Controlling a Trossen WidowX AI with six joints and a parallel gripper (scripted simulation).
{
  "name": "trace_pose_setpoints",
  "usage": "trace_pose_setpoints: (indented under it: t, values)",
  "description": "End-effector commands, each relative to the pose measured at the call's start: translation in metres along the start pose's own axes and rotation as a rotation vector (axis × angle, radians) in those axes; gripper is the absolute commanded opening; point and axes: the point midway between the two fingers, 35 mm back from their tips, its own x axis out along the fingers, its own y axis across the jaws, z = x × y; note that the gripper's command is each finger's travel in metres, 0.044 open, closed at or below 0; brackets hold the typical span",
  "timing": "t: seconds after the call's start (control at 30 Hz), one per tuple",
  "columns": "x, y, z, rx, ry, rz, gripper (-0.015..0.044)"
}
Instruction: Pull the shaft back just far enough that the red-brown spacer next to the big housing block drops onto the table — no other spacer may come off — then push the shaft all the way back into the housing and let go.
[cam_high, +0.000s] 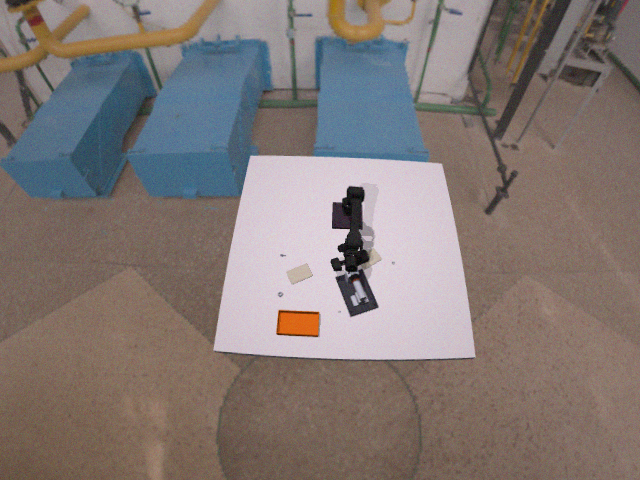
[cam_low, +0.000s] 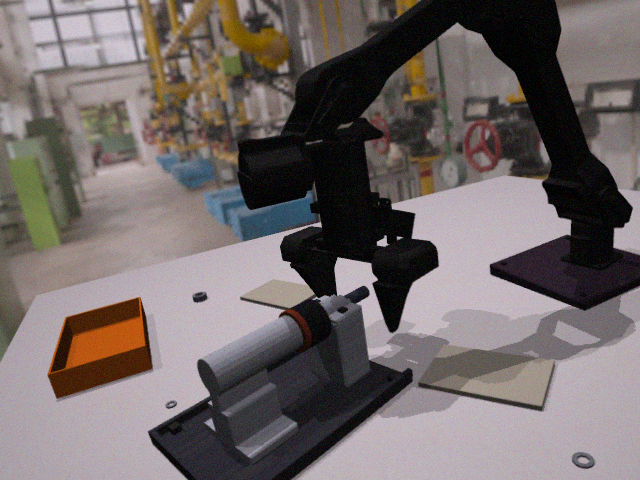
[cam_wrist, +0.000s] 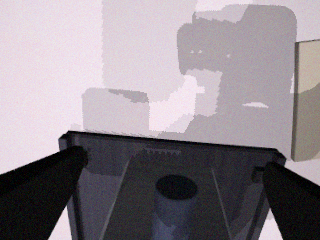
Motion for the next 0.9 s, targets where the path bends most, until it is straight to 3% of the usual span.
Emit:
trace_pose_setpoints:
  t: [0.0,0.07,0.6,0.87]
  values:
    - [0.0014,-0.0004,-0.0003,0.004,0.003,-0.002,0.044]
    - [0.0014,-0.0004,-0.0003,0.004,0.003,-0.002,0.044]
    - [0.0008,-0.0001,0.0002,0.0,0.0,0.0,0.002]
    - [0.0008,-0.0001,0.0015,0.002,0.002,-0.001,0.0]
